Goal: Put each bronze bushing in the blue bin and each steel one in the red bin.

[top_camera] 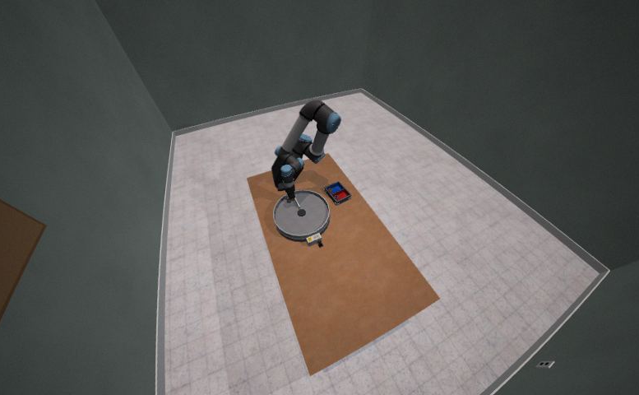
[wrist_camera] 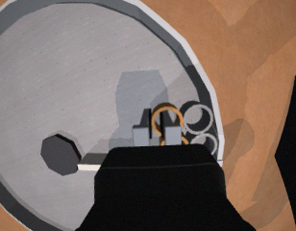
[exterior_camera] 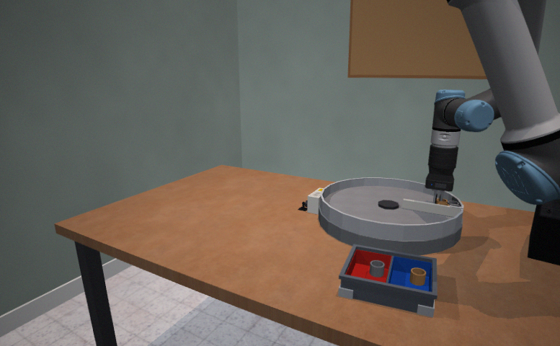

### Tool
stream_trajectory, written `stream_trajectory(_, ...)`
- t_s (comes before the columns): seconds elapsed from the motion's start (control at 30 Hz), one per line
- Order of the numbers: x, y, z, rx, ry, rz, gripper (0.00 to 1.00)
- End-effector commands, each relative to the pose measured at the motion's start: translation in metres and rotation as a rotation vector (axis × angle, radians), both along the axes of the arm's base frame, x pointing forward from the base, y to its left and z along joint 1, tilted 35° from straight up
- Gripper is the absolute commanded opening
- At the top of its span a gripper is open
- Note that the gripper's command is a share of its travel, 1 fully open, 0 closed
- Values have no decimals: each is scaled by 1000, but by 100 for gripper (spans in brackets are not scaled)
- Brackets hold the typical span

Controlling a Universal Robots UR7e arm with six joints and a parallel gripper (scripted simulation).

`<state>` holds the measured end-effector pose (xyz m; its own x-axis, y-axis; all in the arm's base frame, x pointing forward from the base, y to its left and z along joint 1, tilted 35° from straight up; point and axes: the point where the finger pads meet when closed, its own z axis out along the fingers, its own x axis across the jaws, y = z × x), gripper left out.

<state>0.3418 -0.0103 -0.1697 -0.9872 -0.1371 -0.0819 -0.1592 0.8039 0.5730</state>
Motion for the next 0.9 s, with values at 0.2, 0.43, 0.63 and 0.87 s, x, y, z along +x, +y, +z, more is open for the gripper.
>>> stream_trajectory(0.2,0,-3,3,-1,0,0,0)
stream_trajectory(0.43,0,-3,3,-1,0,0,0)
stream_trajectory(0.63,0,-4,5,-1,0,0,0)
stream_trajectory(0.87,0,-6,7,-1,0,0,0)
